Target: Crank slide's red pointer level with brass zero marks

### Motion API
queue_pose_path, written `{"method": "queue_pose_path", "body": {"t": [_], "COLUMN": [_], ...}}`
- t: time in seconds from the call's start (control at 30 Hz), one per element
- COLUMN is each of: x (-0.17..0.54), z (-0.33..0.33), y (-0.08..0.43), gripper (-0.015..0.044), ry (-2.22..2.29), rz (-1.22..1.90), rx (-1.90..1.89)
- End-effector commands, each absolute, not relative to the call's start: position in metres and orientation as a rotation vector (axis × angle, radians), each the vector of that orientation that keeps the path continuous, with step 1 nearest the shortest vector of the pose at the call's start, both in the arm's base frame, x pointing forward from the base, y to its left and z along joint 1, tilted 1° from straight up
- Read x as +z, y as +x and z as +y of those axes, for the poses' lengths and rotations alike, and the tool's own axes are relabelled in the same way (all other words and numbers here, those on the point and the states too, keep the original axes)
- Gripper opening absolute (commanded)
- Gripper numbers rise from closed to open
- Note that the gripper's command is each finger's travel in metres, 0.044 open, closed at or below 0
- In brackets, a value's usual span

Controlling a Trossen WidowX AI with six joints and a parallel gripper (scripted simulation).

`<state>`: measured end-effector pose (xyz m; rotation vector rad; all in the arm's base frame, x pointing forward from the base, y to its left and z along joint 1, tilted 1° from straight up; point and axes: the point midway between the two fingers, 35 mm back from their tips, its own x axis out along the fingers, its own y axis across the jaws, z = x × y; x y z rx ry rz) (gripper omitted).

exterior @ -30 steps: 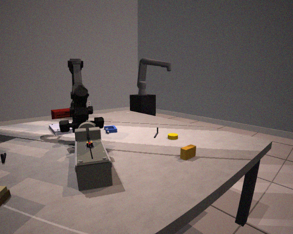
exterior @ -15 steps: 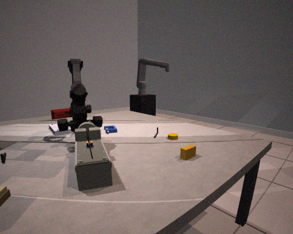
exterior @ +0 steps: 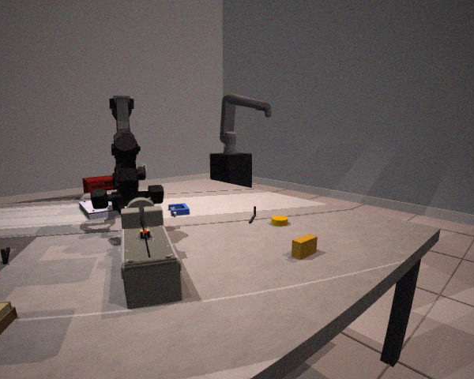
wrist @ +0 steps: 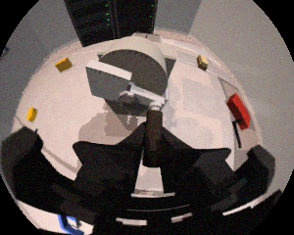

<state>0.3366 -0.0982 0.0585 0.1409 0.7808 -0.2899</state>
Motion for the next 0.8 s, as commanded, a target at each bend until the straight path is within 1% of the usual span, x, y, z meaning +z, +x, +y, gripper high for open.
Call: {"method": "queue_pose_path", "body": {"t": [0.0,0.7,0.77], "x": [0.067,0.083,0.074], "z": [-0.102,-0.100,-0.100], "y": [0.335,0.335,0.336], "gripper": [0.0000,0.0000,0.0000], "ry": [0.136,0.137,0.141], "rz": [0.767,0.767,0.784], "rx": [-0.299,-0.299,-0.297]}}
